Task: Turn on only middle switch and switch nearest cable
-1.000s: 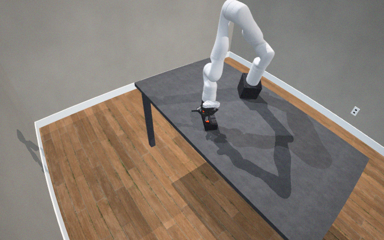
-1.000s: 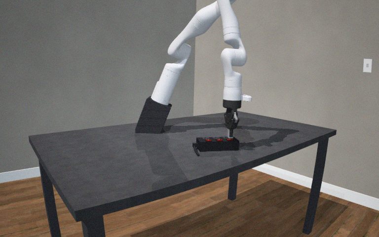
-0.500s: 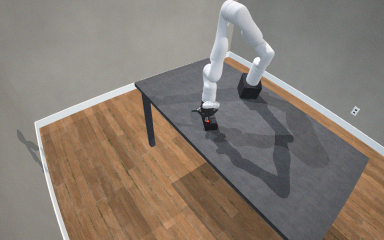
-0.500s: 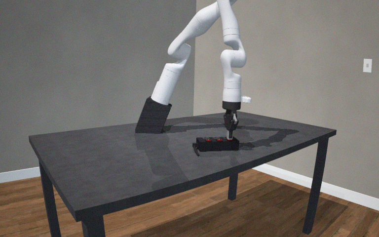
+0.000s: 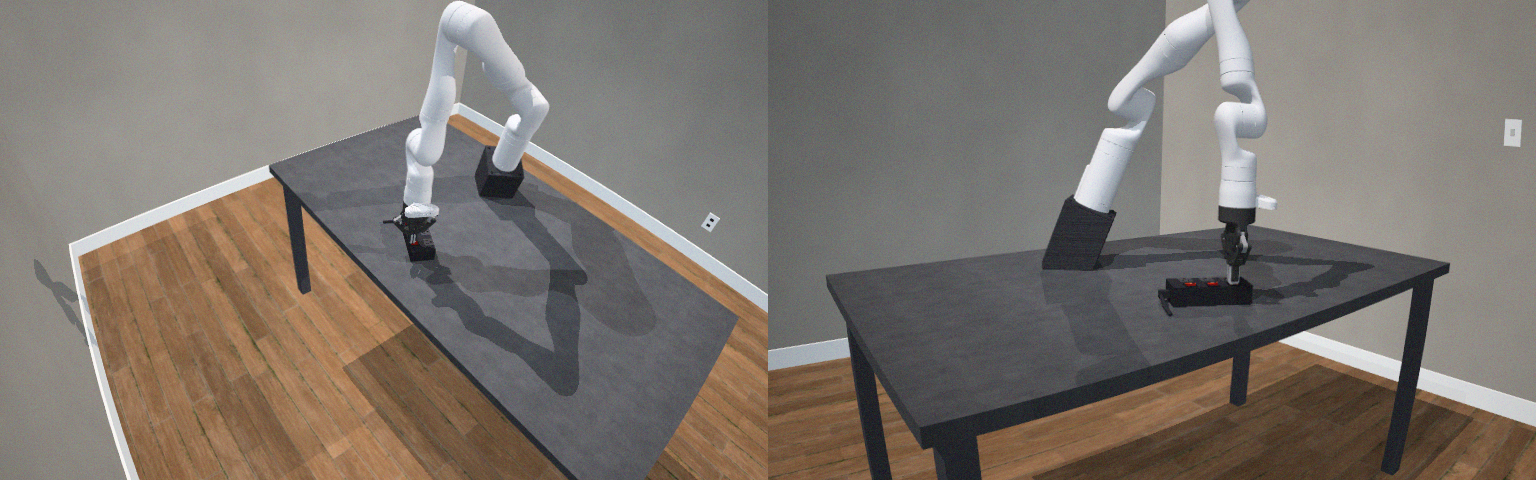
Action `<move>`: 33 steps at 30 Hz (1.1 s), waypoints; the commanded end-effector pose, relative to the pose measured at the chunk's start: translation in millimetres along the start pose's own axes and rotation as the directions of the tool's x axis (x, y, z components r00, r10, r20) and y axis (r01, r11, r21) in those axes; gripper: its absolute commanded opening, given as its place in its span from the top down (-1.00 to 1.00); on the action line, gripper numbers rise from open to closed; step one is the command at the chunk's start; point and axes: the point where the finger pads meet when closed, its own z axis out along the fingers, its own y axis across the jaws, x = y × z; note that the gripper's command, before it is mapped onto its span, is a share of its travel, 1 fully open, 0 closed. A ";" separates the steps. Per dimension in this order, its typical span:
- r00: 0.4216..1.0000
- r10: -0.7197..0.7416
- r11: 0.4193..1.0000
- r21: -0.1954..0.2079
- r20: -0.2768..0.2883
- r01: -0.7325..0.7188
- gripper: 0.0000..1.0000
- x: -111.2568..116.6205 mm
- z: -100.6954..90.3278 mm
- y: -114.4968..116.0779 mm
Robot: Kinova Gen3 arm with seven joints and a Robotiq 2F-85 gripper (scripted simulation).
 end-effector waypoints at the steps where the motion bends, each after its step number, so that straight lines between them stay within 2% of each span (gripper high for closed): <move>1: 1.000 -0.006 1.000 0.000 -0.003 0.006 1.00 2.3 2.1 0.2; 14: 1.000 -0.006 1.000 0.002 -0.003 0.006 1.00 2.5 0.8 -0.5; 33: 1.000 -0.007 1.000 0.005 -0.002 0.007 1.00 1.9 -38.0 -2.6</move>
